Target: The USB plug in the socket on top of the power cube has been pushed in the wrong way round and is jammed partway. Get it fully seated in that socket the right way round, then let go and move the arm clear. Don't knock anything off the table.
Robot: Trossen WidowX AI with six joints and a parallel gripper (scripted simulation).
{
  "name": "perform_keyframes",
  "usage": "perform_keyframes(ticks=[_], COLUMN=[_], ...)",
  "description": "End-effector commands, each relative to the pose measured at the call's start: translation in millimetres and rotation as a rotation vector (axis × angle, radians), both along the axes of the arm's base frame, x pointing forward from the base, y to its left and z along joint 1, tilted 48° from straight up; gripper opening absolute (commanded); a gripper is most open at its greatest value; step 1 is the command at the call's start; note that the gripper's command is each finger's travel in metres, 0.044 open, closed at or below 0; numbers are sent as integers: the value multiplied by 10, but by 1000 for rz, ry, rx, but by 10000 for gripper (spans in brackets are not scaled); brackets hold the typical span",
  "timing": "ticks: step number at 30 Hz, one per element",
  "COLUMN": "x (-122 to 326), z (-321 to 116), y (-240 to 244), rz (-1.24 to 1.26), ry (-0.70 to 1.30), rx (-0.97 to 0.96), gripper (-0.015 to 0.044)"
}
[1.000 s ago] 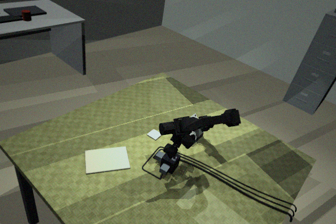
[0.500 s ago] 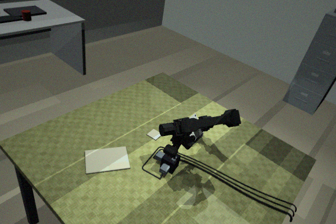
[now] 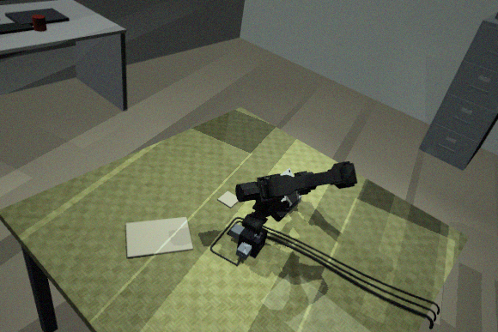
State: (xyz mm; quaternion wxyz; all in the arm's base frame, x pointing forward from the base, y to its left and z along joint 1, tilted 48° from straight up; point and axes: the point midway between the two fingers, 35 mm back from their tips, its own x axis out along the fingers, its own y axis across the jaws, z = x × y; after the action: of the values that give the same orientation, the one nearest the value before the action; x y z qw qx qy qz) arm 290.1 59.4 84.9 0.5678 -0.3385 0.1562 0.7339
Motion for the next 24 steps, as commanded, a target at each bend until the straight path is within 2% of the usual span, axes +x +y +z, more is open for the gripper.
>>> perform_keyframes(ticks=[1,24], x=[3,10], z=[2,51], y=[-2,-56], rz=[0,0], ry=[-1,0], rx=[0,0], gripper=[0,0])
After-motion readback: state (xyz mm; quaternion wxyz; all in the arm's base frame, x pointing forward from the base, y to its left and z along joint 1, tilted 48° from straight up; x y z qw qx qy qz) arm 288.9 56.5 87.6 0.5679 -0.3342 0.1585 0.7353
